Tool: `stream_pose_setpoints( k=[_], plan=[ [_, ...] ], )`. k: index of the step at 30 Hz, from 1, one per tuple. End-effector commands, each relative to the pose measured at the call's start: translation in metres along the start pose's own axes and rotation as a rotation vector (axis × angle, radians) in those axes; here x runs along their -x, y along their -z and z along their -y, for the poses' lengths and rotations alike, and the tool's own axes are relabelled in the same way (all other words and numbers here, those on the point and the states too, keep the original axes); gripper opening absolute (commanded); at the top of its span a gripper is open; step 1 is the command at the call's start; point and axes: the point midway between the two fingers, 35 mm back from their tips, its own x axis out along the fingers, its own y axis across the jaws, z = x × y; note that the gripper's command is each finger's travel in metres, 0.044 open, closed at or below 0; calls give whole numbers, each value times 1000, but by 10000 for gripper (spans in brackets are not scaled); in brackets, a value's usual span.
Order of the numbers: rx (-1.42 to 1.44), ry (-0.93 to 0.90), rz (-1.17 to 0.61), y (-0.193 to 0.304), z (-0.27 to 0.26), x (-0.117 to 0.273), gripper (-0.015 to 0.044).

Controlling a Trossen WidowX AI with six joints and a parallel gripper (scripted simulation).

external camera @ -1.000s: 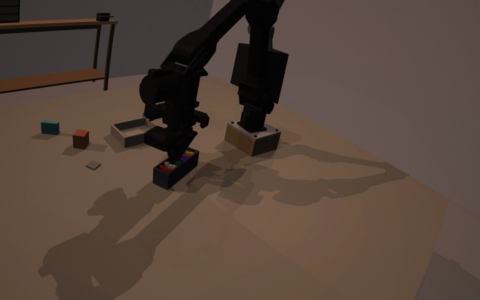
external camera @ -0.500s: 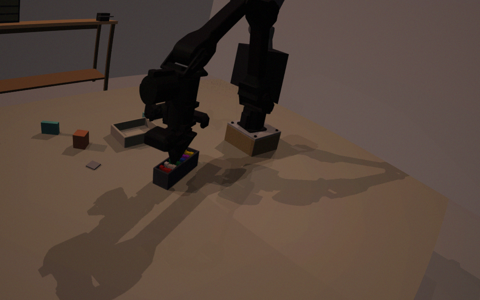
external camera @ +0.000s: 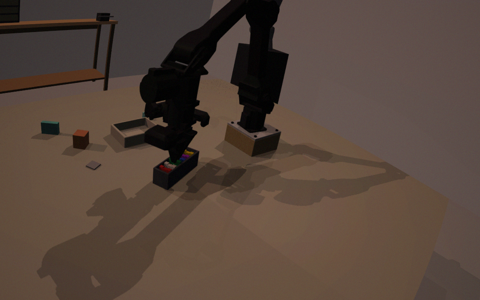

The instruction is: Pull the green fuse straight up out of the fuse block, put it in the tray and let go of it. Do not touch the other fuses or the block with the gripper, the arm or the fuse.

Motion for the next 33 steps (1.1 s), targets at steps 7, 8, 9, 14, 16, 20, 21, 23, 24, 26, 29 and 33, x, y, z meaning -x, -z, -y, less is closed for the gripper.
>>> stream_pose_setpoints(
  k=[7,8,9,14,16,20,21,23,24,26,29,33],
  plan=[
    [-1,-2,0,0,-1,6,0],
    [-1,-2,0,0,-1,7,0],
    [-1,-2,0,0,-1,7,0],
    [-1,-2,-1,0,-1,10,0],
    [-1,-2,-1,0,-1,11,0],
    [-1,-2,-1,0,-1,13,0],
    [-1,-2,-1,0,-1,13,0],
    [-1,-2,-1,0,-1,14,0],
    [-1,-2,-1,0,-1,15,0],
    [-1,-2,-1,0,-1,16,0],
    [-2,-2,-1,0,-1,17,0],
    [-2,-2,-1,0,-1,19,0]
  ],
)
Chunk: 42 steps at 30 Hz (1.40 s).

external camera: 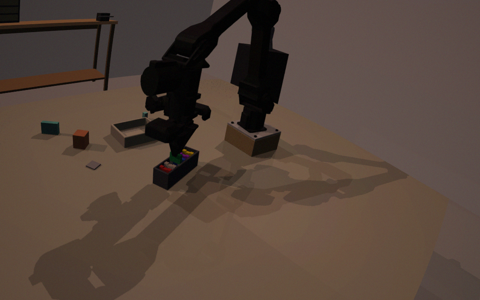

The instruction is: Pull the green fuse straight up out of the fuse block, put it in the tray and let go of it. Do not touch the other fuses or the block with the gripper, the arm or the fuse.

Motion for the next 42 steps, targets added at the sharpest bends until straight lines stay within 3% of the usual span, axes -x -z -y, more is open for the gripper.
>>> stream_pose_setpoints(
  k=[1,42],
  plan=[
    [-1,-6,-1,0,-1,4,0],
    [-3,-6,-2,0,-1,29,0]
  ],
)
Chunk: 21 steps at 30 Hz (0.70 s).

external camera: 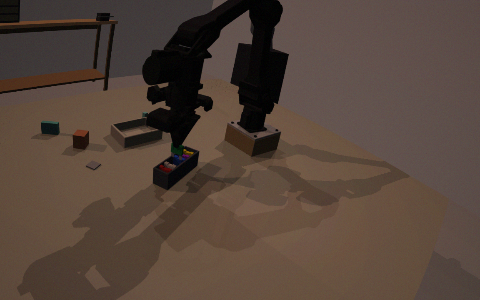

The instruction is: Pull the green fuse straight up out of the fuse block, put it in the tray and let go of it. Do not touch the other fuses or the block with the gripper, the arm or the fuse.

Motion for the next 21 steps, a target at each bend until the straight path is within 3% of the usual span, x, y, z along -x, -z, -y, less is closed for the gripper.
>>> stream_pose_setpoints(
  k=[1,15,21],
  plan=[
    [-2,-10,-1,0,-2,9,0],
    [-2,-10,-1,-1,-2,20,0],
    [-2,-8,2,-28,2,20,0]
  ],
)
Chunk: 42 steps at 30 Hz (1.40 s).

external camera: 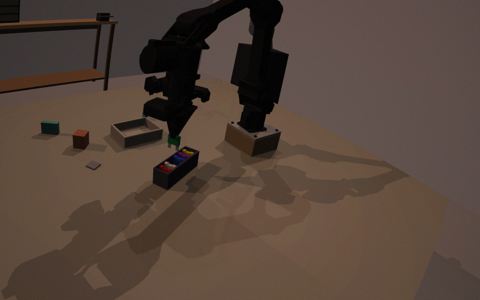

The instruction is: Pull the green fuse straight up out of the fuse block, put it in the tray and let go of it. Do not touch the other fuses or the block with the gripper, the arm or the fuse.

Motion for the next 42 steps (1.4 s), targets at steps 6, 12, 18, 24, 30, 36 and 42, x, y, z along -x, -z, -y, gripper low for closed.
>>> stream_pose_setpoints(
  k=[6,12,18,24,30,36,42],
  plan=[
    [-2,-1,3,-48,9,1,0],
    [-2,1,6,-78,19,1,0],
    [-2,3,8,-107,33,2,0],
    [-2,4,11,-136,50,2,0],
    [-2,5,13,-163,71,3,0],
    [-2,5,16,-188,94,3,0],
    [-2,5,16,-193,100,3,0]
  ],
)
